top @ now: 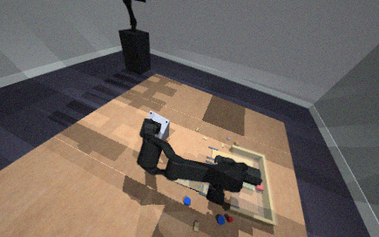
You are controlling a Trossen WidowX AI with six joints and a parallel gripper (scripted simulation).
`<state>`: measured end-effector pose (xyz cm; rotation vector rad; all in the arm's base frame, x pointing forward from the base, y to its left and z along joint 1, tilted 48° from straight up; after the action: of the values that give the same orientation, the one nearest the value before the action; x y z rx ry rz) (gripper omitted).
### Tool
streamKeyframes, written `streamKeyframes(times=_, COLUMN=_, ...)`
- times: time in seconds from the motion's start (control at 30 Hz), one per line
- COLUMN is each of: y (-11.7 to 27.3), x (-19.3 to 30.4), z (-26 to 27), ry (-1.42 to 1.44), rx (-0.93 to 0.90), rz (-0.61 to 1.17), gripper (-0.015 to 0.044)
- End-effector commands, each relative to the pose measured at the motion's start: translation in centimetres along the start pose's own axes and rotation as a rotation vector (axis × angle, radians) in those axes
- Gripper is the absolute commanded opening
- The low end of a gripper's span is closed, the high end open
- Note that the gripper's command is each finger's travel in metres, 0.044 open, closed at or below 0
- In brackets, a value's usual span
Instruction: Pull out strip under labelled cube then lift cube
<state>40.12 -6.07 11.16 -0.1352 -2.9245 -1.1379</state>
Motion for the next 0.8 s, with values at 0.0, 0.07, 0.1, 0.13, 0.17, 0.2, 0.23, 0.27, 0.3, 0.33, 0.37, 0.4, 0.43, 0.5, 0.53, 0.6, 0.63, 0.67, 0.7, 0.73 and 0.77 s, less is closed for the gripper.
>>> streamKeyframes(times=0.0, y=1.1, x=1.5, z=0.5, ry=0.001, rx=-0.002, rz=-0.002, gripper=0.0000)
streamKeyframes(times=0.07, y=1.5, x=2.2, z=0.6, ry=0.002, rx=-0.001, rz=-0.001, gripper=0.0000)
streamKeyframes(times=0.1, y=1.7, x=2.4, z=0.7, ry=0.002, rx=0.000, rz=-0.001, gripper=0.0000)
streamKeyframes(times=0.13, y=1.7, x=2.5, z=0.7, ry=0.002, rx=0.000, rz=-0.001, gripper=0.0000)
streamKeyframes(times=0.17, y=1.7, x=2.5, z=0.7, ry=0.002, rx=0.000, rz=-0.001, gripper=0.0000)
streamKeyframes(times=0.2, y=1.7, x=2.6, z=0.7, ry=0.002, rx=0.000, rz=-0.001, gripper=0.0000)
streamKeyframes(times=0.23, y=1.7, x=2.7, z=0.8, ry=0.002, rx=0.000, rz=-0.001, gripper=0.0000)
streamKeyframes(times=0.27, y=1.7, x=3.0, z=0.9, ry=0.003, rx=0.000, rz=-0.001, gripper=0.0000)
streamKeyframes(times=0.3, y=1.8, x=3.3, z=1.0, ry=0.003, rx=-0.001, rz=-0.001, gripper=0.0000)
streamKeyframes(times=0.33, y=1.8, x=3.6, z=1.1, ry=0.003, rx=-0.001, rz=-0.001, gripper=0.0000)
streamKeyframes(times=0.37, y=1.8, x=4.0, z=1.2, ry=0.003, rx=-0.001, rz=-0.001, gripper=0.0000)
streamKeyframes(times=0.4, y=1.8, x=4.3, z=1.3, ry=0.003, rx=-0.001, rz=-0.001, gripper=0.0000)
streamKeyframes(times=0.43, y=1.9, x=4.6, z=1.4, ry=0.003, rx=-0.001, rz=-0.001, gripper=0.0000)
streamKeyframes(times=0.5, y=1.9, x=5.3, z=1.6, ry=0.004, rx=-0.001, rz=-0.001, gripper=0.0000)
streamKeyframes(times=0.53, y=1.9, x=5.7, z=1.7, ry=0.004, rx=-0.002, rz=-0.001, gripper=0.0000)
streamKeyframes(times=0.6, y=1.9, x=6.3, z=1.9, ry=0.004, rx=-0.002, rz=0.000, gripper=0.0000)
streamKeyframes(times=0.63, y=1.9, x=6.7, z=2.0, ry=0.004, rx=-0.002, rz=0.000, gripper=0.0000)
streamKeyframes(times=0.67, y=1.9, x=7.0, z=2.1, ry=0.004, rx=-0.002, rz=0.000, gripper=0.0000)
streamKeyframes(times=0.7, y=1.9, x=7.4, z=2.2, ry=0.005, rx=-0.002, rz=0.000, gripper=0.0000)
streamKeyframes(times=0.73, y=1.9, x=7.8, z=2.3, ry=0.005, rx=-0.002, rz=0.000, gripper=0.0000)
streamKeyframes(times=0.77, y=1.9, x=8.1, z=2.4, ry=0.005, rx=-0.002, rz=0.000, gripper=0.0000)
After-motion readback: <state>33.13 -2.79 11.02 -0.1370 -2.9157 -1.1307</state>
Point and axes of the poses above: the point midway between the two fingers, 35 mm back from their tips, its own y axis back along the fingers, its own z axis across the jaws, x = y × z, the point moved 6 cm from there along y, back along the fingers, and after that the axes turned 5 degrees about -y, right-handed, at the moved point
